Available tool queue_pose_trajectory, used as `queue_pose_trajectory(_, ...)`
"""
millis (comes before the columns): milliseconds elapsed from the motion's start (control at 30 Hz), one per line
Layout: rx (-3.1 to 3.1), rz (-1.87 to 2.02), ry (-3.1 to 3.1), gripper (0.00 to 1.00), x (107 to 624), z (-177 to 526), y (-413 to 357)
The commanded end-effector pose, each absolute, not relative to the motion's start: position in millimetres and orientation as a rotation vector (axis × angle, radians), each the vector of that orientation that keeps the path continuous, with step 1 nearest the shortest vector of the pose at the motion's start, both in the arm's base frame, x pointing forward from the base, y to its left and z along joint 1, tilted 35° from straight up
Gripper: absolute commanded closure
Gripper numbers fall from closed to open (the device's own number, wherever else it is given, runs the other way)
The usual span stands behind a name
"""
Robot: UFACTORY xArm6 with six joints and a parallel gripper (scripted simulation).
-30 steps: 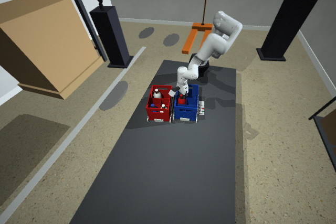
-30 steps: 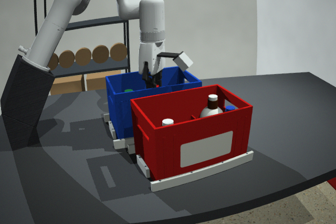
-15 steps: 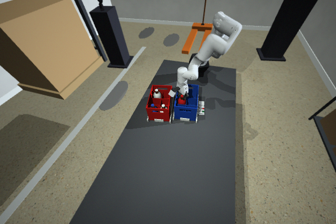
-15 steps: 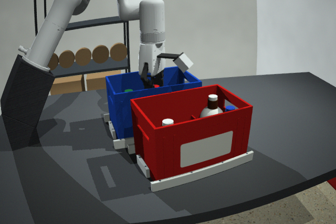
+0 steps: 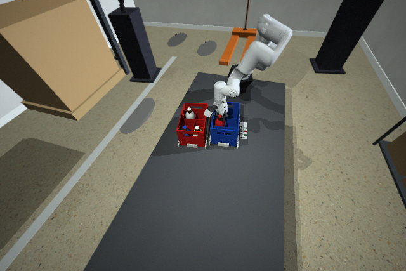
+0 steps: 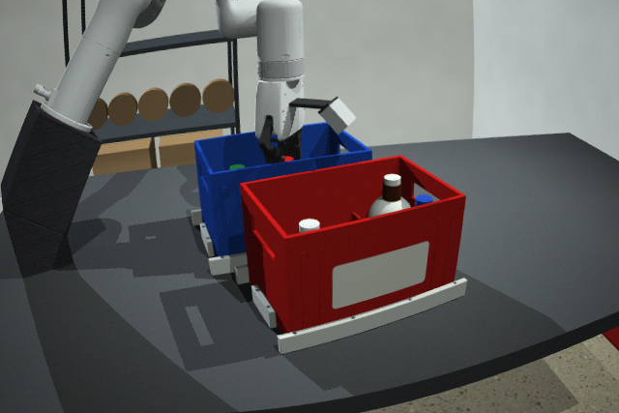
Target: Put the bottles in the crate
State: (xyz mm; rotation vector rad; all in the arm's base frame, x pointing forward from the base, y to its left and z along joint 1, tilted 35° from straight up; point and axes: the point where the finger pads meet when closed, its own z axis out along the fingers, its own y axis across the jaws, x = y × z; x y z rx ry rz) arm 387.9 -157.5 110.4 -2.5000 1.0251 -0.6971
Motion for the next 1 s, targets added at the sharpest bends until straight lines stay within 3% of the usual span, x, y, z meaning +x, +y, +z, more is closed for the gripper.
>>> queue_pose_trajectory(0, -2.500, -0.701, 1.025, 0.35, 388.3, 111.3, -158.0)
queue_pose_trajectory(967, -2.500, -0.701, 1.025, 0.35, 358.5, 155.0, -165.0)
